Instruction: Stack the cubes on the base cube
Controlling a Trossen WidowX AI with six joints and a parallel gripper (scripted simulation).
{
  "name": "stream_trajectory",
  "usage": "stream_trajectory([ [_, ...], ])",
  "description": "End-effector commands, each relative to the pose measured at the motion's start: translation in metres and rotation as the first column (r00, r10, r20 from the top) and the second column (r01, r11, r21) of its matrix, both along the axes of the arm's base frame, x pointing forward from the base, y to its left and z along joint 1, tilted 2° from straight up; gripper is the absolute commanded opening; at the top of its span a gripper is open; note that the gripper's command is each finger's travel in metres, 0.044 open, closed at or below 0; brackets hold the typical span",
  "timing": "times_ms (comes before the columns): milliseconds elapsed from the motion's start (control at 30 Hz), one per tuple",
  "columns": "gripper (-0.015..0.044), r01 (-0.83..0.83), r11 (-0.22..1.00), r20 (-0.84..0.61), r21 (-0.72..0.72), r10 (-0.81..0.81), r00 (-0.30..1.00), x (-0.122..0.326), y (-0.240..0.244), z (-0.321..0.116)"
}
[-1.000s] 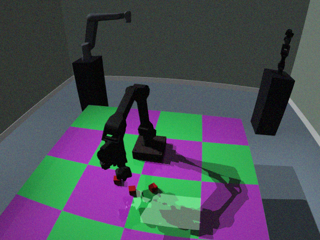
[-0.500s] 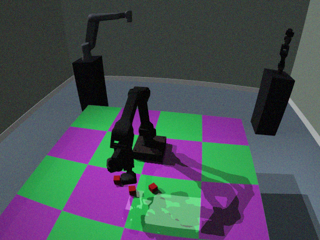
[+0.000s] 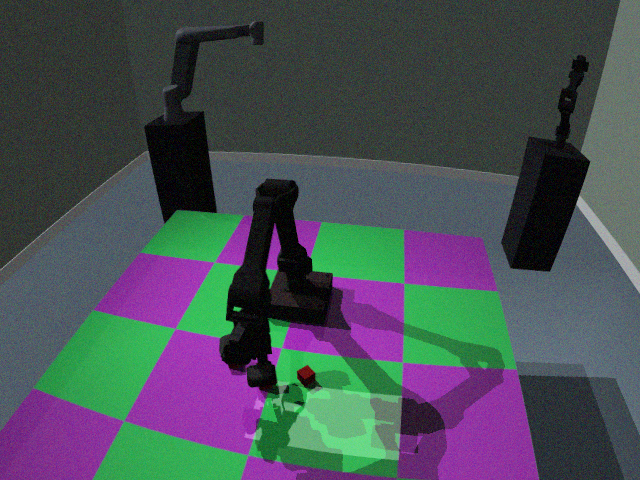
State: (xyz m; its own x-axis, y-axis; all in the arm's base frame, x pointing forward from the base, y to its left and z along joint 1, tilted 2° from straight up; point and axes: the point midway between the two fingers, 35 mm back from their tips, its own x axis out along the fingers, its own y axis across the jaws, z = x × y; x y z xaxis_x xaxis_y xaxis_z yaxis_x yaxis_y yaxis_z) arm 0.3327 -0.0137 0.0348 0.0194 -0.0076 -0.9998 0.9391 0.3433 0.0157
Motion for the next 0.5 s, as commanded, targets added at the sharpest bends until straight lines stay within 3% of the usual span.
stream_trajectory([
  [0,0.0265,0.003,1.0,-0.014,-0.005,-0.003,1.0,-0.003,-0.001,-0.007],
  [467,0.0265,0.003,1.0,-0.014,-0.005,-0.003,1.0,-0.002,-0.001,-0.029],
])
